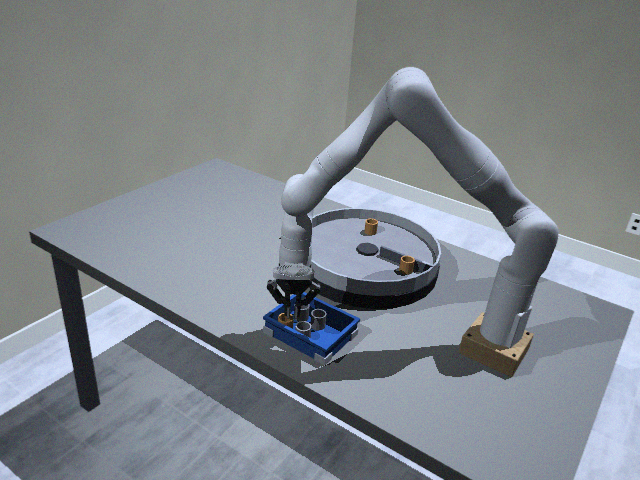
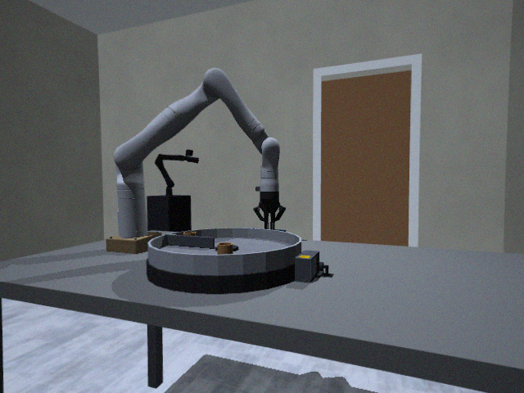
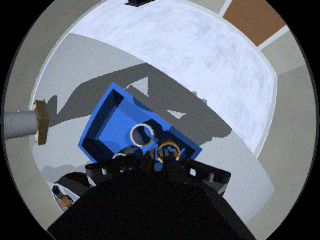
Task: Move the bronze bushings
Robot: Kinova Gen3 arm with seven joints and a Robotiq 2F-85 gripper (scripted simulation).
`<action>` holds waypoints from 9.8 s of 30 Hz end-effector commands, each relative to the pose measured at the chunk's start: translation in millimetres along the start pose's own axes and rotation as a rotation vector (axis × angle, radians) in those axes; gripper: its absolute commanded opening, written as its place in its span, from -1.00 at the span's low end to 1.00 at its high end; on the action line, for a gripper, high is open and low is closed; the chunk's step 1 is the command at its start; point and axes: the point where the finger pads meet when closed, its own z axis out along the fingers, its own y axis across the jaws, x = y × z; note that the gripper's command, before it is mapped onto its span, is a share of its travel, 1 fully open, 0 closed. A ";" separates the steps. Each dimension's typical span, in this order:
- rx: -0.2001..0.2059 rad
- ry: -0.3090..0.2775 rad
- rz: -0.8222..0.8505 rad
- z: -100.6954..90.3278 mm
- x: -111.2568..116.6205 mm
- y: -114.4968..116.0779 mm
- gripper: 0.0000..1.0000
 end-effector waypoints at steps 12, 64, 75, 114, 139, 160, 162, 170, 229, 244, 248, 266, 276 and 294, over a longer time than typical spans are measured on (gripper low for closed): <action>-0.002 0.000 0.000 -0.8 0.0 0.6 -0.75; -0.002 0.000 0.000 23.2 0.0 0.7 -0.75; -0.002 0.000 0.000 23.2 0.0 0.7 -0.75; -0.002 0.000 0.000 23.2 0.0 0.7 -1.00; -0.002 0.000 0.000 22.4 0.0 0.7 -1.00; -0.002 0.000 0.000 -42.5 0.0 0.6 -1.00; -0.002 0.000 0.000 -52.0 0.0 0.6 -1.00; -0.002 0.000 0.000 -75.9 0.0 0.5 -1.00; -0.002 0.000 0.000 -92.8 -2.1 -1.6 -1.00; -0.002 0.000 0.000 -92.8 -21.6 -20.8 -1.00; -0.002 0.000 0.000 -92.8 -33.6 -32.6 -1.00; -0.002 0.000 0.000 -92.7 -117.3 -115.0 -1.00; -0.002 0.000 0.000 -92.6 -165.2 -162.2 -1.00; -0.002 0.000 0.000 -92.5 -247.8 -243.5 -1.00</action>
